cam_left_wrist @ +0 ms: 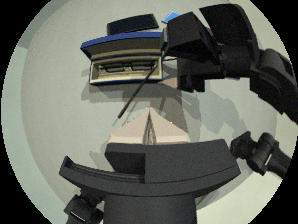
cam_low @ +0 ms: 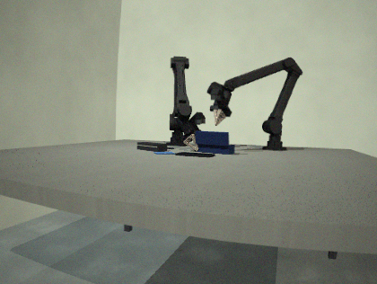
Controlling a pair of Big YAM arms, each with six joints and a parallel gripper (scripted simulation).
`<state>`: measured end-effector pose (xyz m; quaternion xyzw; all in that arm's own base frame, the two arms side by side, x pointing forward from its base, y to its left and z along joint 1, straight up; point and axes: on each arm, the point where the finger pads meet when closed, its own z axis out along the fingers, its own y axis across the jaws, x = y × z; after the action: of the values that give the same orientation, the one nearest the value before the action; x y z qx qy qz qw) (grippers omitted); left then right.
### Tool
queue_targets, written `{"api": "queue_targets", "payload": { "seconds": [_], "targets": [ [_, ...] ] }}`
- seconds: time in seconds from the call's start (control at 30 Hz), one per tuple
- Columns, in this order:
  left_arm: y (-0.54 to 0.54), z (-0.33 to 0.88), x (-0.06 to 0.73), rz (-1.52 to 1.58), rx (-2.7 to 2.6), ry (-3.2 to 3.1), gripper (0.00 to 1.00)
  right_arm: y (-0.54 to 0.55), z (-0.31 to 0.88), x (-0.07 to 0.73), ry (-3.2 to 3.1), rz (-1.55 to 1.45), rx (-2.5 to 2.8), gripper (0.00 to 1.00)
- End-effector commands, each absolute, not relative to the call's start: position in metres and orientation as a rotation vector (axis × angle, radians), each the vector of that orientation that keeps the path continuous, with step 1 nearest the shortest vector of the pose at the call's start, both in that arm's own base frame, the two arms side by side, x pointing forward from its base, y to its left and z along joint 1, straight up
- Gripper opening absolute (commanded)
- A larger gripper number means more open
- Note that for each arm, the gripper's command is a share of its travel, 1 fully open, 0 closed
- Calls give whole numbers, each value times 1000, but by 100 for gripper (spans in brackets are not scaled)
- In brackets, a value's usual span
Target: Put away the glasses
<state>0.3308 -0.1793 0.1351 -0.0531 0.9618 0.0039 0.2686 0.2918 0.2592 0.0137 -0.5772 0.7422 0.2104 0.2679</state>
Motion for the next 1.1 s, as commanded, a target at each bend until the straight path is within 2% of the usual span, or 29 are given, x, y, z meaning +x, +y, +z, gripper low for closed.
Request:
{"api": "queue_targets", "payload": {
  "seconds": [0.0,0.03,1.07],
  "targets": [
    [-185,138,345,-11,-185,2566,0,273,43,327,1925,537,-1508,57],
    [-172,111,328,64,-142,2630,0,273,43,327,1925,537,-1508,57],
    [-172,73,330,44,-167,2616,0,273,43,327,1925,537,-1508,57]
  ]
}}
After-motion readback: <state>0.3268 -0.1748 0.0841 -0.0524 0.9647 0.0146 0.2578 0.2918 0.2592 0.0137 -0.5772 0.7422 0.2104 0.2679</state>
